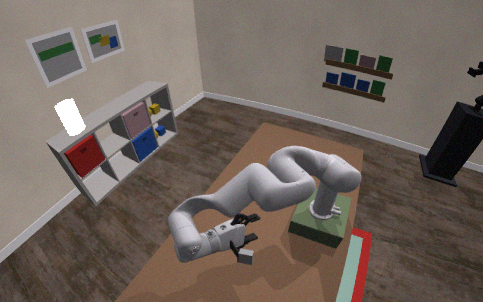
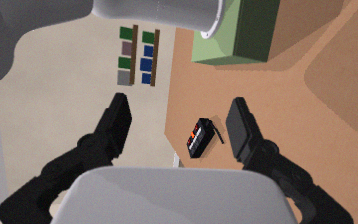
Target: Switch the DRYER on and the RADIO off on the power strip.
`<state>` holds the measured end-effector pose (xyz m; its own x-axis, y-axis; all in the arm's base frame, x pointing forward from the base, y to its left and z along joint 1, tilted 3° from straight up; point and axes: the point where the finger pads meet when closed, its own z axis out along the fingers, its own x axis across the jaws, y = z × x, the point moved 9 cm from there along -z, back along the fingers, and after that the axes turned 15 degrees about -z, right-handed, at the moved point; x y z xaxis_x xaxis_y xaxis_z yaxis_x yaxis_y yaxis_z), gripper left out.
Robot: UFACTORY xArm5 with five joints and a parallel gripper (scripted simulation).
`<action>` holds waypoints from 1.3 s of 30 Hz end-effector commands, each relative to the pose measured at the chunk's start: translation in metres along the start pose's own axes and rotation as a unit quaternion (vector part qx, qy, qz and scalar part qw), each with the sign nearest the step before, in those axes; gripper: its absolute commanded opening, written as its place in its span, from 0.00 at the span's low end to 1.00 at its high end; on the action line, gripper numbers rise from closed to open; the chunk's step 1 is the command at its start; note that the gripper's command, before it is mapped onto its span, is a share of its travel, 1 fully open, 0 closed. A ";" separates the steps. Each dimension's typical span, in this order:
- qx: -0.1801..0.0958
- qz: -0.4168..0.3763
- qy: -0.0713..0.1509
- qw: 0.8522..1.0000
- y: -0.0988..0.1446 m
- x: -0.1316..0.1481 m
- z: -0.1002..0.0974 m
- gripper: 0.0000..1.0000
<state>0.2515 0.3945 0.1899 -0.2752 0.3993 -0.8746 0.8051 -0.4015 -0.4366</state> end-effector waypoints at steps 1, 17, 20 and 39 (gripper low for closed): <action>-0.001 0.000 0.002 1.000 -0.001 -0.001 -0.001 1.00; -0.001 0.000 0.002 1.000 -0.001 -0.001 -0.001 1.00; -0.001 0.001 0.003 1.000 0.000 -0.001 -0.001 1.00; 0.048 0.200 0.182 0.962 0.102 -0.020 0.013 1.00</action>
<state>0.3145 0.3501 0.1636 0.1230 0.4446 -0.8872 0.7860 -0.5895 -0.1864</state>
